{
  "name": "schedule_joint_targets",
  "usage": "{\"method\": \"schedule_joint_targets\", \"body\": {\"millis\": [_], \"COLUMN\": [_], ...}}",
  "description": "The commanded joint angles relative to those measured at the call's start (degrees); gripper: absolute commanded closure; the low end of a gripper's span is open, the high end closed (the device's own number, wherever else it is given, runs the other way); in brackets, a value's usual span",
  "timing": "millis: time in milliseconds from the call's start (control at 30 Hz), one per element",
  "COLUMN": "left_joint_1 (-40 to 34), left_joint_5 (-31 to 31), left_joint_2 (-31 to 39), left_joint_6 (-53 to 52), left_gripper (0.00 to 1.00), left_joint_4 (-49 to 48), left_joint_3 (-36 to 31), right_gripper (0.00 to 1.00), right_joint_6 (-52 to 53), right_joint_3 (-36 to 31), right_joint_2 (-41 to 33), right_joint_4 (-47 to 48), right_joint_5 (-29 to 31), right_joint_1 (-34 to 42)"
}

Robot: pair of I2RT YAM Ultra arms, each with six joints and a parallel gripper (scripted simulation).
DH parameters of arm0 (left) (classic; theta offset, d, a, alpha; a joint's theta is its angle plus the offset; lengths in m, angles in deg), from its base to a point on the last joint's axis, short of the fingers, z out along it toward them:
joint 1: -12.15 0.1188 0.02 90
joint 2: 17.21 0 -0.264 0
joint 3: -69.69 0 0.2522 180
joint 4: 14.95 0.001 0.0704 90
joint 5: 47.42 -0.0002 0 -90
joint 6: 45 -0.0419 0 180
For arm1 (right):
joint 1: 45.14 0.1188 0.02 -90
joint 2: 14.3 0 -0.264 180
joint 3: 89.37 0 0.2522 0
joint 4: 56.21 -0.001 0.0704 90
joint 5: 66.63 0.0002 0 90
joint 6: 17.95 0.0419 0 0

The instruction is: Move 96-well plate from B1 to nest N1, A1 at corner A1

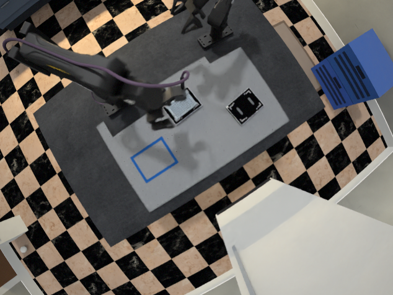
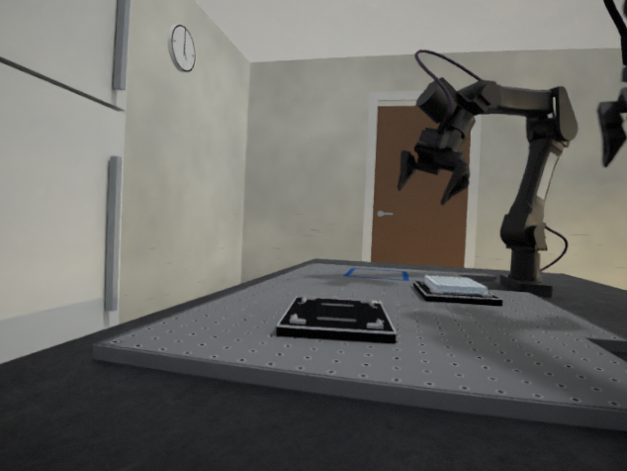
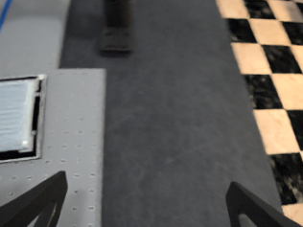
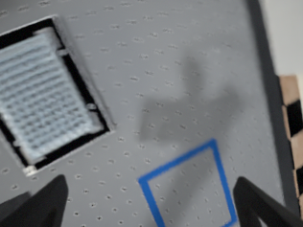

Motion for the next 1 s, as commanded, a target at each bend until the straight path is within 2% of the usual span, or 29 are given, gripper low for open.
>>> {"method": "schedule_joint_targets", "body": {"millis": [0, 300, 367, 467, 700, 867, 967], "left_joint_1": [1.9, 5.3, 5.3, 6.3, 9.1, 10.6, 10.8], "left_joint_5": [3.8, 11.8, 11.8, 14.3, 19.2, 21.9, 22.3], "left_joint_2": [-7.1, -24.2, -24.2, -29.5, -41.4, -48.4, -49.8], "left_joint_6": [2.4, 7.1, 7.1, 8.6, 11.4, 12.9, 13.2], "left_gripper": [0.0, 0.0, 0.0, 0.0, 0.0, 0.0, 0.0], "left_joint_4": [-3.0, -7.7, -7.7, -9.2, -12.2, -13.8, -13.9], "left_joint_3": [3.7, 10.0, 10.0, 12.0, 16.2, 18.9, 19.6], "right_gripper": [0.0, 0.0, 0.0, 0.0, 0.0, 0.0, 0.0], "right_joint_6": [2.3, 10.6, 10.6, 15.3, 26.2, 33.2, 34.4], "right_joint_3": [-1.8, -4.3, -4.3, -5.2, -6.4, -5.9, -5.9], "right_joint_2": [-6.8, -15.8, -15.8, -16.7, -16.8, -14.7, -13.7], "right_joint_4": [5.8, 20.0, 20.0, 26.4, 38.9, 47.1, 49.4], "right_joint_5": [-2.4, -9.0, -9.0, -10.0, -7.7, -4.1, -2.6], "right_joint_1": [-5.6, -21.9, -21.9, -25.9, -33.4, -35.7, -35.2]}}
